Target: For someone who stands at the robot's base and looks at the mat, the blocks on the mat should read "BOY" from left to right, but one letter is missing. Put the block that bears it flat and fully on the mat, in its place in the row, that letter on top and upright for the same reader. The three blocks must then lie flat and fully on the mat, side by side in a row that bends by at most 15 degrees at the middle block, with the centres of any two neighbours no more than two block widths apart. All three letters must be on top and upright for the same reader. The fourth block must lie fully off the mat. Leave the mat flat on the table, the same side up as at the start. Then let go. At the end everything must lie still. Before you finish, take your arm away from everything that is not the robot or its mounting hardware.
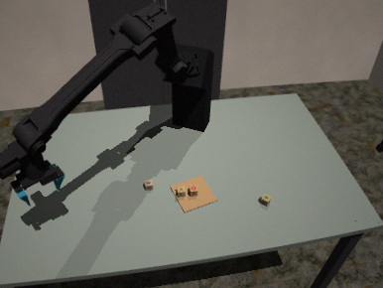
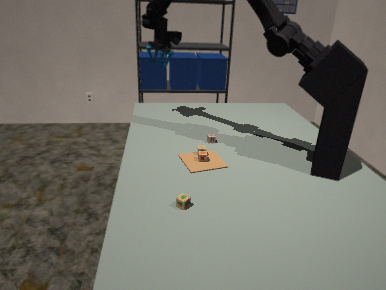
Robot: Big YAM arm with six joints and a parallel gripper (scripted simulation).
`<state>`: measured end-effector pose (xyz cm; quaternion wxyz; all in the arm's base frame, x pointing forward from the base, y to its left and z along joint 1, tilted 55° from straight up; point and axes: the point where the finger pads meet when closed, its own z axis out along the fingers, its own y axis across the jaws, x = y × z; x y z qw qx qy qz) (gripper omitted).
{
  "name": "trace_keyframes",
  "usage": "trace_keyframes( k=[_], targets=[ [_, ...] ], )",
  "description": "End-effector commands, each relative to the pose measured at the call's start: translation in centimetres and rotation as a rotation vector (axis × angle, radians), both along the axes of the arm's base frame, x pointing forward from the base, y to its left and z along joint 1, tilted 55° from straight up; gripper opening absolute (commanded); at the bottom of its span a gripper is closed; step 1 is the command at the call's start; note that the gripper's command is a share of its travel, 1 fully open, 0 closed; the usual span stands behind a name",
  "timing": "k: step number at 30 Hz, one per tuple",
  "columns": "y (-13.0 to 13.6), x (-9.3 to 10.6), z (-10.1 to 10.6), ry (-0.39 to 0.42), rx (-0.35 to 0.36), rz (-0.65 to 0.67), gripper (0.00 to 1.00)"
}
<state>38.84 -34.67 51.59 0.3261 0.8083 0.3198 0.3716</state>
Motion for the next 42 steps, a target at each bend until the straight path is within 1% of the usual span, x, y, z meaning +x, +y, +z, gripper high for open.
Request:
trace_keyframes(
  k=[1,5,8,10,11,12,16,17,18,19,20,21,22,23,24,27,28,29,30,31,32,33,34,35,36,37,38,39,40,41,42],
  targets=[
    [0.3,1.0,-0.4,0.014,-0.031,0.032,1.00],
    [1.0,2.1,-1.1,0.044,-0.086,0.087,1.00],
    [1.9,3.4,-2.1,0.081,-0.153,0.155,1.00],
    [1.9,3.4,-2.1,0.081,-0.153,0.155,1.00],
    [2.4,3.9,-1.8,0.093,-0.184,0.183,1.00],
    [2.8,4.5,-3.0,0.115,-0.207,0.216,1.00],
    [5.2,7.2,-5.2,0.192,-0.353,0.375,1.00],
    [5.3,7.0,-5.4,0.199,-0.345,0.377,1.00],
    [6.0,7.9,-5.9,0.214,-0.396,0.423,1.00],
    [5.9,8.0,-3.6,0.189,-0.426,0.414,1.00],
    [6.8,8.8,-6.5,0.230,-0.448,0.472,1.00],
    [6.8,8.7,-6.1,0.230,-0.448,0.472,1.00],
    [7.8,9.4,-7.4,0.258,-0.490,0.529,1.00],
    [7.8,9.4,-7.4,0.260,-0.488,0.529,1.00],
    [8.7,10.4,-8.0,0.274,-0.549,0.583,1.00],
    [8.7,10.3,-7.8,0.273,-0.549,0.583,1.00],
    [9.7,11.3,-8.1,0.287,-0.614,0.639,1.00],
    [10.9,12.0,-9.6,0.315,-0.662,0.706,1.00],
    [10.9,12.0,-9.7,0.317,-0.660,0.707,1.00],
    [12.1,12.7,-10.6,0.338,-0.719,0.774,1.00],
    [12.2,12.6,-10.7,0.343,-0.713,0.777,1.00],
    [13.4,13.6,-11.4,0.355,-0.785,0.841,1.00],
    [13.3,13.6,-10.5,0.348,-0.794,0.836,1.00],
    [14.7,14.3,-12.3,0.373,-0.851,0.912,1.00],
    [14.7,14.3,-12.1,0.373,-0.850,0.913,1.00],
    [14.7,14.3,-11.0,0.367,-0.859,0.908,1.00],
    [16.2,15.0,-13.3,0.392,-0.916,0.988,1.00],
    [16.2,14.9,-13.4,0.395,-0.912,0.991,1.00],
    [17.7,15.8,-14.2,0.405,-0.989,1.062,1.00],
    [17.7,15.7,-14.3,0.408,-0.985,1.065,1.00],
    [19.2,16.4,-15.2,0.418,-1.061,1.139,1.00]
  ],
)
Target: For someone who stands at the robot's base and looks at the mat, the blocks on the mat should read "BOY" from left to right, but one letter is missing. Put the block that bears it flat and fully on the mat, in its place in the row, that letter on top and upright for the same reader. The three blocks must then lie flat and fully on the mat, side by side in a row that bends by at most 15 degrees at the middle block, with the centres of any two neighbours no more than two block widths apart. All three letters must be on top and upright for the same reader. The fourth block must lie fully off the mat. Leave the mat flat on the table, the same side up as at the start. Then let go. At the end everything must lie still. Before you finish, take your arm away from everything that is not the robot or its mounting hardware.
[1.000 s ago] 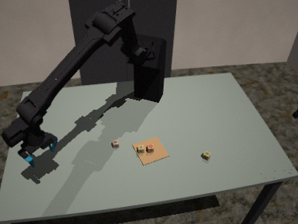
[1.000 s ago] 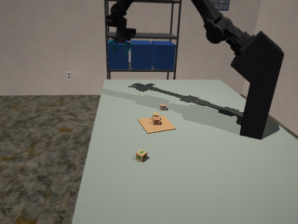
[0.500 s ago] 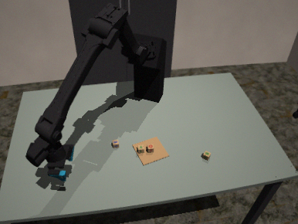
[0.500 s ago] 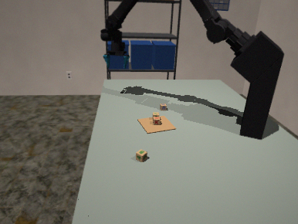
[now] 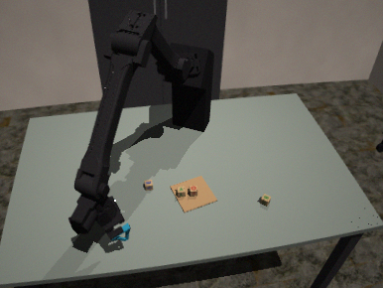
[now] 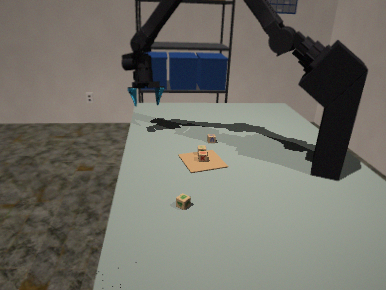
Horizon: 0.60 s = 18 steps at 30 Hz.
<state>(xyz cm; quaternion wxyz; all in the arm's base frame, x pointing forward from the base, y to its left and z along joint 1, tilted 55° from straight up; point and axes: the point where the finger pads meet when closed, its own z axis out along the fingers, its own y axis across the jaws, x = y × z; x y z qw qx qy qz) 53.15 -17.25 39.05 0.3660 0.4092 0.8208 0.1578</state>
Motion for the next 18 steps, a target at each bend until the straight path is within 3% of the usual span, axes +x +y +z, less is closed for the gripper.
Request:
trace_keyframes(
  k=[1,2,3,4,5,7,8,9,10,11,12,13,14,15,18],
  targets=[
    [1.8,2.1,-2.7,0.046,-0.144,0.177,1.00],
    [1.8,2.1,-2.7,0.046,-0.144,0.177,1.00],
    [3.4,2.8,-3.0,0.056,-0.214,0.263,1.00],
    [3.3,3.1,-1.8,0.037,-0.223,0.261,1.00],
    [5.1,3.2,-4.7,0.078,-0.273,0.346,1.00],
    [5.2,3.1,-4.3,0.085,-0.275,0.353,1.00],
    [6.9,3.6,-5.8,0.098,-0.343,0.444,1.00],
    [6.9,3.5,-5.8,0.101,-0.341,0.445,1.00],
    [8.7,4.1,-6.8,0.105,-0.405,0.525,1.00],
    [8.7,4.0,-6.8,0.111,-0.411,0.537,1.00],
    [8.6,4.3,-5.5,0.096,-0.418,0.533,1.00],
    [10.5,4.4,-7.8,0.119,-0.481,0.630,1.00],
    [10.5,4.3,-7.9,0.123,-0.479,0.631,1.00],
    [12.3,4.6,-8.8,0.126,-0.537,0.709,1.00],
    [12.3,4.6,-8.4,0.133,-0.547,0.727,1.00]
  ],
)
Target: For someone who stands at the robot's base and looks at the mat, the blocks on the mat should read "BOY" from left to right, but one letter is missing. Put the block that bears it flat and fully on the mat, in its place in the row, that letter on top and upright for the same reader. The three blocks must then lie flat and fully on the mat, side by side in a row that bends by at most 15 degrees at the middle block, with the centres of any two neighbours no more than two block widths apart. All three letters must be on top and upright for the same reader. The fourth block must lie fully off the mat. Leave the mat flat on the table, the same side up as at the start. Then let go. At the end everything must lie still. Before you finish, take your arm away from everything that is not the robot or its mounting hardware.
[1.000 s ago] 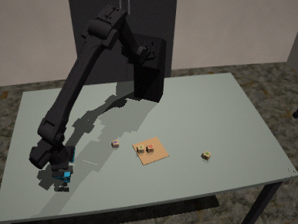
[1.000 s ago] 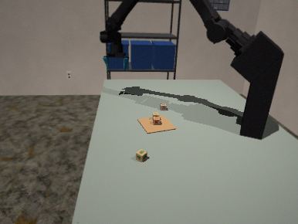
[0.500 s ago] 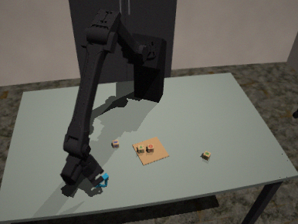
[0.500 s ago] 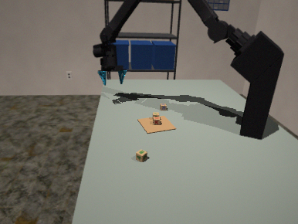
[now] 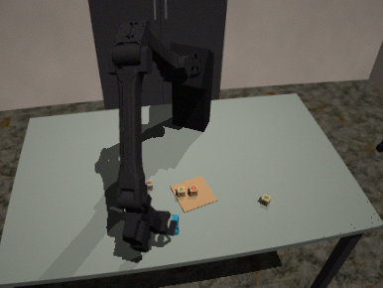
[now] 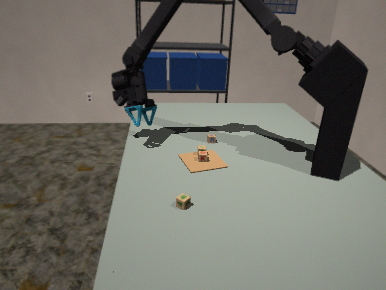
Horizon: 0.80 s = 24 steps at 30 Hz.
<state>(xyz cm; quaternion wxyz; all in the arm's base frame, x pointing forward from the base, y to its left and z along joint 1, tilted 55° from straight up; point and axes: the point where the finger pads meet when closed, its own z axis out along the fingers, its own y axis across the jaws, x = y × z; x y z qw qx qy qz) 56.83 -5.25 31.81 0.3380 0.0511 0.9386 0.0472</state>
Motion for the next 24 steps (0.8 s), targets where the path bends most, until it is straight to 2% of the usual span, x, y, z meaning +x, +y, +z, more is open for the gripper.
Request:
trace_keyframes(
  k=[1,3,5,6,7,8,9,10,11,13,14,15,16,18,19,20,21,22,23,24],
  targets=[
    [0.4,0.9,-1.2,0.019,-0.078,0.098,1.00],
    [4.1,1.2,-3.7,0.032,-0.197,0.277,1.00],
    [4.1,0.9,-3.9,0.050,-0.207,0.297,1.00],
    [5.9,1.2,-4.7,0.042,-0.268,0.384,1.00],
    [5.9,1.3,-4.5,0.042,-0.275,0.394,1.00],
    [5.9,1.7,-3.3,0.024,-0.278,0.392,1.00],
    [7.7,1.1,-5.7,0.050,-0.338,0.494,1.00],
    [7.7,1.1,-5.7,0.050,-0.338,0.494,1.00],
    [9.6,1.0,-6.7,0.053,-0.388,0.572,1.00],
    [9.6,0.9,-6.4,0.062,-0.399,0.595,1.00],
    [11.3,0.8,-7.7,0.059,-0.461,0.691,1.00],
    [11.3,0.7,-7.8,0.063,-0.462,0.694,1.00],
    [13.1,0.5,-8.7,0.061,-0.511,0.771,1.00],
    [13.1,0.5,-8.7,0.061,-0.511,0.771,1.00],
    [14.8,0.1,-9.6,0.065,-0.578,0.883,1.00],
    [14.9,0.7,-8.4,0.045,-0.588,0.884,1.00],
    [14.9,0.9,-8.2,0.040,-0.589,0.882,1.00],
    [16.4,-0.3,-10.5,0.065,-0.640,0.986,1.00],
    [16.4,-0.3,-10.5,0.065,-0.640,0.986,1.00],
    [18.0,-0.8,-11.4,0.064,-0.690,1.070,1.00]
  ],
)
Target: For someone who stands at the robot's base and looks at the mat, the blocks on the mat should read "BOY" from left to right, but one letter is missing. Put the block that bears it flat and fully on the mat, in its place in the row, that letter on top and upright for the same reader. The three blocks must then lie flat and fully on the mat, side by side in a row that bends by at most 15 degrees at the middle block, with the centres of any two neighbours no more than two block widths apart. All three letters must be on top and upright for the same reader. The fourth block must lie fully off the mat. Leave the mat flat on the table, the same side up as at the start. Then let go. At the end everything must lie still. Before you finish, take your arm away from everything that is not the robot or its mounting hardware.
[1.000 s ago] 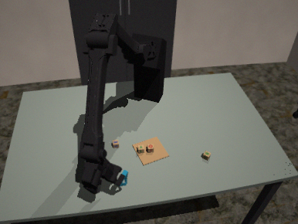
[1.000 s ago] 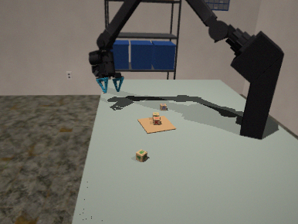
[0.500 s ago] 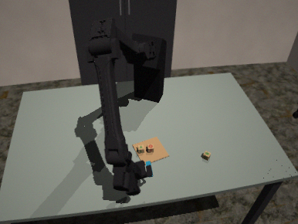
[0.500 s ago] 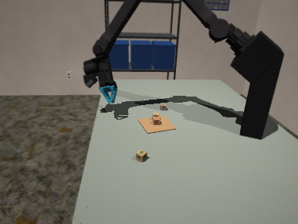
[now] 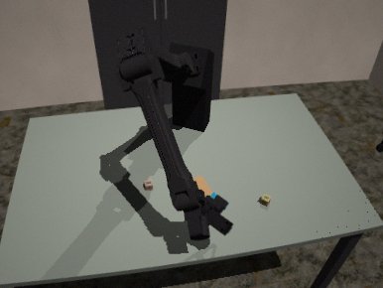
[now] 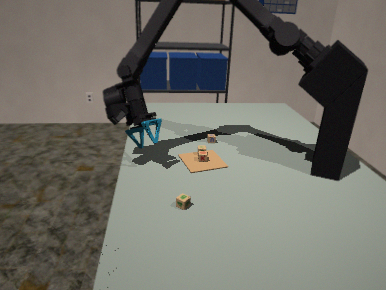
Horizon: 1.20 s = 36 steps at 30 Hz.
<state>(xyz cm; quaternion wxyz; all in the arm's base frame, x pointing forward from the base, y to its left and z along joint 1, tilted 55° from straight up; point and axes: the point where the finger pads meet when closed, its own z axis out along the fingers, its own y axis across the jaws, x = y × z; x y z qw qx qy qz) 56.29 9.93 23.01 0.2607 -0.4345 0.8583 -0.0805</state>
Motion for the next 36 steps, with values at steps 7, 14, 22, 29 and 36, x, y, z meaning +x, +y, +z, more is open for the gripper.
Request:
trace_keyframes(
  k=[7,14,22,29,36],
  targets=[
    [7.2,-1.9,-5.1,0.023,-0.266,0.486,1.00],
    [10.9,-3.7,-7.3,0.026,-0.403,0.742,1.00],
    [14.8,-6.1,-9.6,0.024,-0.551,1.027,1.00],
    [17.7,-8.1,-11.2,0.014,-0.664,1.246,1.00],
    [20.2,-10.6,-13.1,0.011,-0.777,1.472,1.00]
  ],
)
